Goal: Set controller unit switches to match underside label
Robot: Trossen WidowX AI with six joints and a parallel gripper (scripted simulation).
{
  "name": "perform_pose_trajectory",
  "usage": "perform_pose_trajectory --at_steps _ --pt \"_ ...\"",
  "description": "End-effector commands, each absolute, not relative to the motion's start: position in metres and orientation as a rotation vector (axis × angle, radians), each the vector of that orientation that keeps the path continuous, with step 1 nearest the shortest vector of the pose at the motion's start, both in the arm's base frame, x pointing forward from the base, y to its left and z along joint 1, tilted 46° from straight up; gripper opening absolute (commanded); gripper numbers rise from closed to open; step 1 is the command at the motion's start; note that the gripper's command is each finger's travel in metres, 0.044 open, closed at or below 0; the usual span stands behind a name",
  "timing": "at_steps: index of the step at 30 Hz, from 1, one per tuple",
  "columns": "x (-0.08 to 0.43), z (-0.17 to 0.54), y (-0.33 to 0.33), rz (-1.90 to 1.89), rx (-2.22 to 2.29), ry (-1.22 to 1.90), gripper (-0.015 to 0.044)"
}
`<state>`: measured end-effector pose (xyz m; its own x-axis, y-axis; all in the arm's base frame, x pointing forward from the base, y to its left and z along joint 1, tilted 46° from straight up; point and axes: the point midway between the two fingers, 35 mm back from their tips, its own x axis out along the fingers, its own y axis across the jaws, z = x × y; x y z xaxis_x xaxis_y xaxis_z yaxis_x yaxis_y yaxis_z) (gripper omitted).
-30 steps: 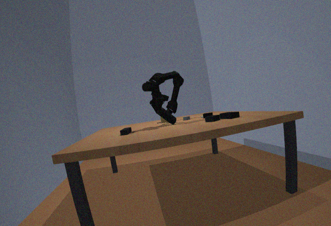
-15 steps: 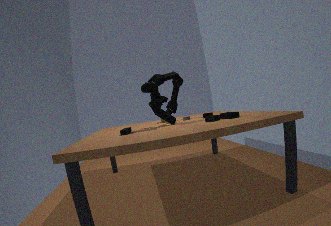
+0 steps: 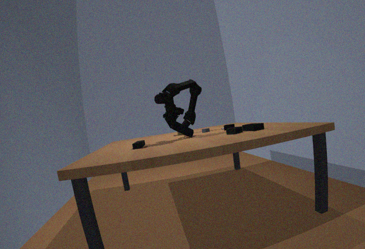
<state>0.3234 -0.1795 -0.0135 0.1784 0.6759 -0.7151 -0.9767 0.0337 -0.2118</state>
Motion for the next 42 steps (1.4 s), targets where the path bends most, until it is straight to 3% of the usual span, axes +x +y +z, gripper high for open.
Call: perform_pose_trajectory --at_steps 1,42 --pt "0.325 -0.018 -0.175 1.358 -0.764 0.483 0.0336" --pt "0.332 -0.049 -0.166 1.358 -0.765 0.482 0.0336"
